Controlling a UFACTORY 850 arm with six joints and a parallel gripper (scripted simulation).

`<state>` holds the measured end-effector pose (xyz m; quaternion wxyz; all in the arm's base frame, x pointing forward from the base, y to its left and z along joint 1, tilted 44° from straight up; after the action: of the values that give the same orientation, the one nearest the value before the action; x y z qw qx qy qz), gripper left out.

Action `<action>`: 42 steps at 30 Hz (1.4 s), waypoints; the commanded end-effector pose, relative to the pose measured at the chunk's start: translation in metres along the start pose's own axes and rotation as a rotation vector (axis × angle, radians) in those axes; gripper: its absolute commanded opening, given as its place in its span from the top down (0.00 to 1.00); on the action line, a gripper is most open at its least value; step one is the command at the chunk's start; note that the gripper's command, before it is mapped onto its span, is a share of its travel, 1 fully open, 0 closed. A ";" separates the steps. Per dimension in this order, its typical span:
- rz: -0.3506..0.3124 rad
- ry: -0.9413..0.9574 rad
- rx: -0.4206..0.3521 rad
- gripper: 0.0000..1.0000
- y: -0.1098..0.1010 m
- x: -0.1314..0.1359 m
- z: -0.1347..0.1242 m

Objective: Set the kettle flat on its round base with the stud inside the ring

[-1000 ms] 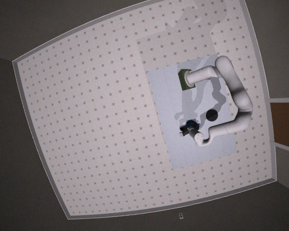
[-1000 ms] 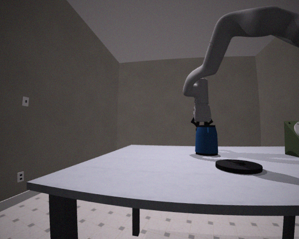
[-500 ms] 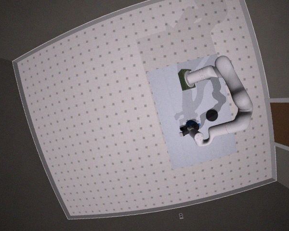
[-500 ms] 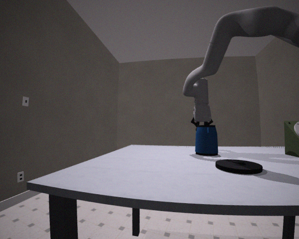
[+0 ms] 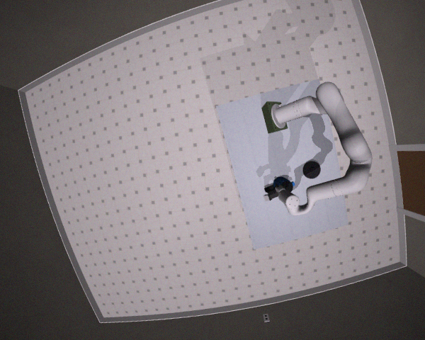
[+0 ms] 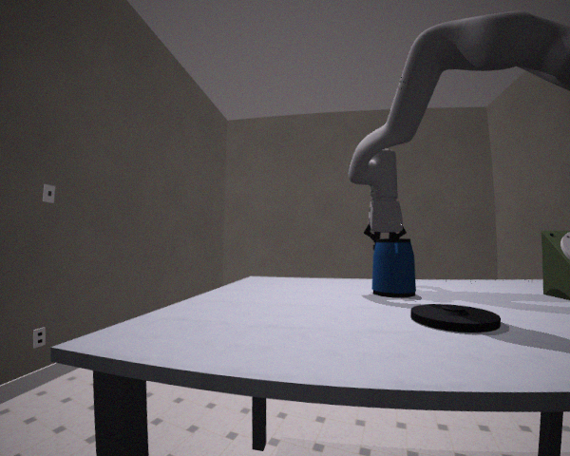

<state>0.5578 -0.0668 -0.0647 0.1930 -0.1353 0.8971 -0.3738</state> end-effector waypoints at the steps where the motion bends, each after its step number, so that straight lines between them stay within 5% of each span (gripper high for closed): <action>1: 0.002 -0.001 0.002 1.00 -0.003 -0.001 0.001; 42: 0.002 -0.001 0.002 1.00 -0.048 -0.001 0.000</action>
<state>0.5624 -0.0981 -0.0316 0.1932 -0.1352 0.8970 -0.3738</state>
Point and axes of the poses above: the point where the finger pads meet when closed, its own y axis out along the fingers, its own x axis across the jaws, z = x × y, the point moved 3 cm from there along -y, back along the fingers, and after that the axes turned 13 degrees about -y, right-handed, at the moved point
